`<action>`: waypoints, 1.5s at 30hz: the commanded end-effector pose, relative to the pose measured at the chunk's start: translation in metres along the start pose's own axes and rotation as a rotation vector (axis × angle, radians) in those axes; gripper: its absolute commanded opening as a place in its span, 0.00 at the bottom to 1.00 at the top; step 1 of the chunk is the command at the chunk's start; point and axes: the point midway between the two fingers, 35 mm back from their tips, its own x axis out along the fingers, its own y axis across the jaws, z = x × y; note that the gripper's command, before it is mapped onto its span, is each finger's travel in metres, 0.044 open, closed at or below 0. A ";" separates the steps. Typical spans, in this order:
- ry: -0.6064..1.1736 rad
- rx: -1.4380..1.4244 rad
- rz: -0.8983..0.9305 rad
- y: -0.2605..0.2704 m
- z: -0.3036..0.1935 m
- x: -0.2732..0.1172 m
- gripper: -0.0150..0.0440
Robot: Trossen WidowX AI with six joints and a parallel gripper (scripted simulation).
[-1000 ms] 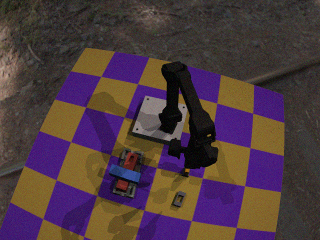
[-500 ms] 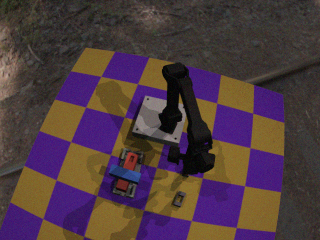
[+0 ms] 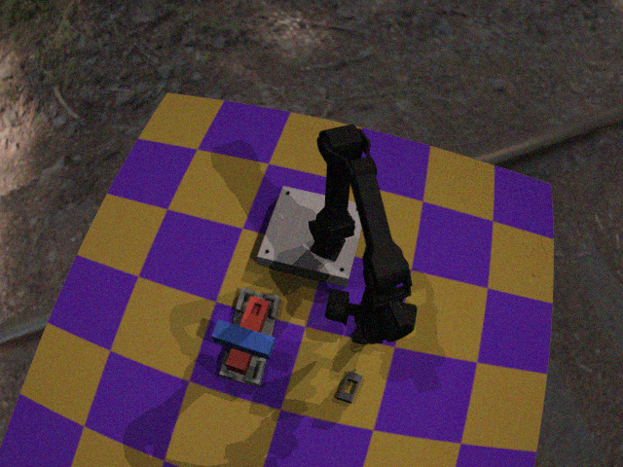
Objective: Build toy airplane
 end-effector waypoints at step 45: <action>0.012 0.005 -0.003 -0.002 -0.004 0.041 0.25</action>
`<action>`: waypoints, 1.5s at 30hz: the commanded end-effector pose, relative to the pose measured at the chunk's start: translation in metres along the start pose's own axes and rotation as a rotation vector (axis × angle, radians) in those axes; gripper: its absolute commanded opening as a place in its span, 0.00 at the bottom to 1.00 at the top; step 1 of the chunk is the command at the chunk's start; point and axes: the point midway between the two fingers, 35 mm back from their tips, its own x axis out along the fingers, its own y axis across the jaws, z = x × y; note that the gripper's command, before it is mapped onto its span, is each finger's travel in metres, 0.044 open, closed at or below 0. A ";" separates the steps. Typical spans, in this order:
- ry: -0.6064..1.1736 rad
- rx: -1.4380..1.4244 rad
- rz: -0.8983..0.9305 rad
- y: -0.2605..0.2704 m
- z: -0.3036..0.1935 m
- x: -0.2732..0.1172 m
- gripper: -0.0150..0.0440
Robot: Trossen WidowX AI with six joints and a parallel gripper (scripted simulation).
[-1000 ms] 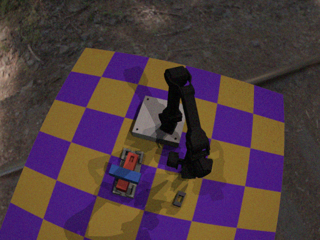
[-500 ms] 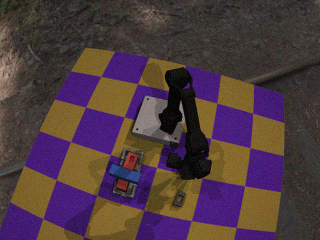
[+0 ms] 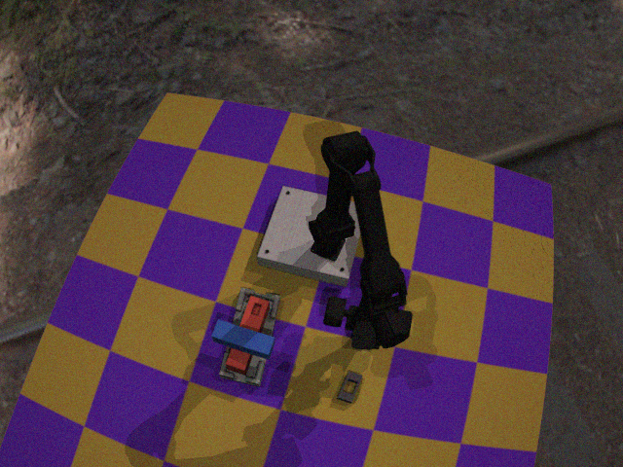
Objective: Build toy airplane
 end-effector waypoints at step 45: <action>0.002 0.005 0.002 0.000 0.001 -0.132 0.25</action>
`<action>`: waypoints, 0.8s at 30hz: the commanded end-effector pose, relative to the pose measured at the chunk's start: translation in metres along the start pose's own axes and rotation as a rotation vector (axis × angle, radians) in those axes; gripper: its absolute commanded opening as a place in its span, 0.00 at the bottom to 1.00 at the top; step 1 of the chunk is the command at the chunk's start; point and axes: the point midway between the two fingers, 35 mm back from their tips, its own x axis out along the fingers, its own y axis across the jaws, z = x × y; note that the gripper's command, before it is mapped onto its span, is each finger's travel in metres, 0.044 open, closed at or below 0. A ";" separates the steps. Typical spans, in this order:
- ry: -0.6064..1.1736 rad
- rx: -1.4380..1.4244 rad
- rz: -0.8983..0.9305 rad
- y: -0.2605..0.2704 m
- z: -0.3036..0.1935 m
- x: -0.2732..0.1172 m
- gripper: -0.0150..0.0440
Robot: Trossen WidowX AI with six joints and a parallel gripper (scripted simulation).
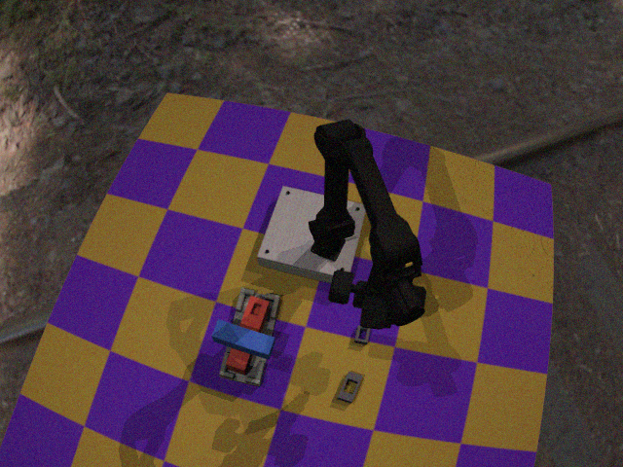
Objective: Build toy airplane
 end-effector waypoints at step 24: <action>-0.002 0.028 -0.006 -0.064 0.026 0.004 0.25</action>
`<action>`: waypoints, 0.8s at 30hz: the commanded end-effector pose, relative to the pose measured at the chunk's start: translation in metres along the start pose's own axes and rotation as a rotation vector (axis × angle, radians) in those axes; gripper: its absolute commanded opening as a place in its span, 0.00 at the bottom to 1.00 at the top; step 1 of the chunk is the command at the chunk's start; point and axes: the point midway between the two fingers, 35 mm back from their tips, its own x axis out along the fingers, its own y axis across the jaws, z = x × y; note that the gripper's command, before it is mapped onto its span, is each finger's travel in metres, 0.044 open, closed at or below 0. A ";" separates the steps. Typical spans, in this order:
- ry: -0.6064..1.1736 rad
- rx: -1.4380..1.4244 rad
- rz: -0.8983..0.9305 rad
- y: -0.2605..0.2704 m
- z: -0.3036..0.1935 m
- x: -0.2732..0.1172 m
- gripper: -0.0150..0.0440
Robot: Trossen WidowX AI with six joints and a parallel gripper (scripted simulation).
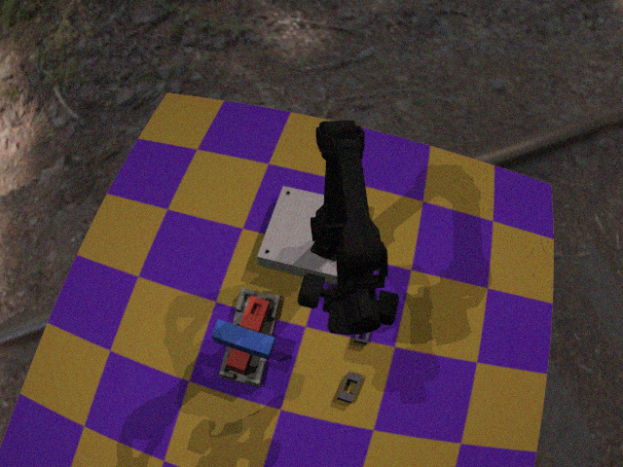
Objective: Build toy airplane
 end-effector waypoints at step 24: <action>0.001 0.017 -0.011 -0.087 0.016 0.019 0.25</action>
